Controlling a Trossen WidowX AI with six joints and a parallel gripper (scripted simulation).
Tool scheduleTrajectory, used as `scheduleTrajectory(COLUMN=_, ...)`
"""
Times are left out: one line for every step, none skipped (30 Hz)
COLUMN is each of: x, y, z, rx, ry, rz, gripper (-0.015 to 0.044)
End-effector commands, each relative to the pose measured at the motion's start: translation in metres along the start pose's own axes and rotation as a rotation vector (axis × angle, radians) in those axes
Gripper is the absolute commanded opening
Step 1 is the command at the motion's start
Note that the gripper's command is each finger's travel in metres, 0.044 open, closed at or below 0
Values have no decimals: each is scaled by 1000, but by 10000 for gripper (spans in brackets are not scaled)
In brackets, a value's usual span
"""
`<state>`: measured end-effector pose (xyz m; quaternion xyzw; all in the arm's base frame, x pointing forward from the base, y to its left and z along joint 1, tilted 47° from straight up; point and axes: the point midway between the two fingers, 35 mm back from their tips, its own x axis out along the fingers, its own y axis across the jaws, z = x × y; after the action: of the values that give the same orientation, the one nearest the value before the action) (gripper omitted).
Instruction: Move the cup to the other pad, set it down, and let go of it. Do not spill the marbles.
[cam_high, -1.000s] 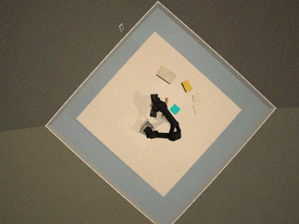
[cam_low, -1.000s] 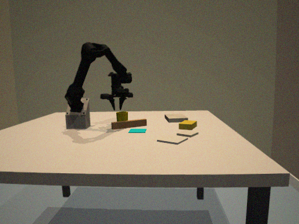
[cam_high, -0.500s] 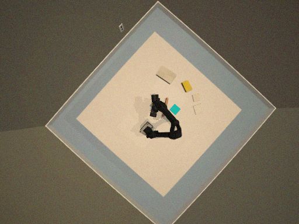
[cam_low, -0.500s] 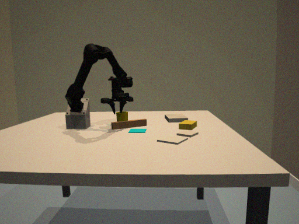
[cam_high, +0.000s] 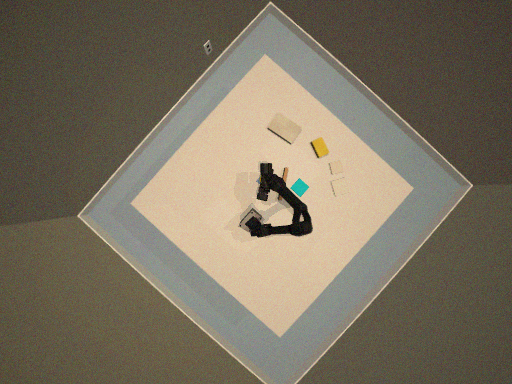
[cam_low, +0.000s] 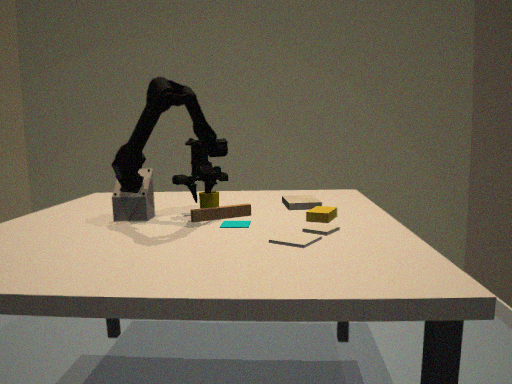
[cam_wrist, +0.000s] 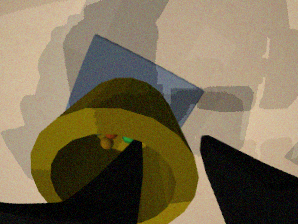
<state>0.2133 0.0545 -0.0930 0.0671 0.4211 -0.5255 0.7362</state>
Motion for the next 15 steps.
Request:
scheduleTrajectory(x=5, y=-1, z=1, rx=-7, ry=-7, rz=-2, gripper=167)
scheduleTrajectory(x=5, y=-1, z=1, rx=-7, ry=-7, rz=-2, gripper=167)
scheduleTrajectory(x=5, y=-1, z=1, rx=-7, ry=-7, rz=-2, gripper=167)
scheduleTrajectory(x=5, y=-1, z=1, rx=-7, ry=-7, rz=-2, gripper=167)
scheduleTrajectory(x=3, y=-1, z=0, rx=-1, ry=-1, rz=-3, gripper=160)
scheduleTrajectory(x=3, y=-1, z=0, rx=-1, ry=-1, rz=-3, gripper=153)
scheduleTrajectory(x=3, y=-1, z=0, rx=-1, ry=-1, rz=-3, gripper=147)
scheduleTrajectory(x=3, y=-1, z=0, rx=-1, ry=-1, rz=-3, gripper=140)
scheduleTrajectory(x=3, y=-1, z=0, rx=-1, ry=-1, rz=-3, gripper=133)
scheduleTrajectory(x=3, y=-1, z=0, rx=-1, ry=-1, rz=-3, gripper=127)
scheduleTrajectory(x=3, y=-1, z=0, rx=-1, ry=-1, rz=-3, gripper=120)
scheduleTrajectory(x=3, y=-1, z=0, rx=-1, ry=-1, rz=-3, gripper=113)
scheduleTrajectory(x=3, y=-1, z=0, rx=-1, ry=-1, rz=-3, gripper=107)
scheduleTrajectory(x=3, y=-1, z=0, rx=-1, ry=-1, rz=-3, gripper=100)
scheduleTrajectory(x=3, y=-1, z=0, rx=-1, ry=-1, rz=-3, gripper=93)
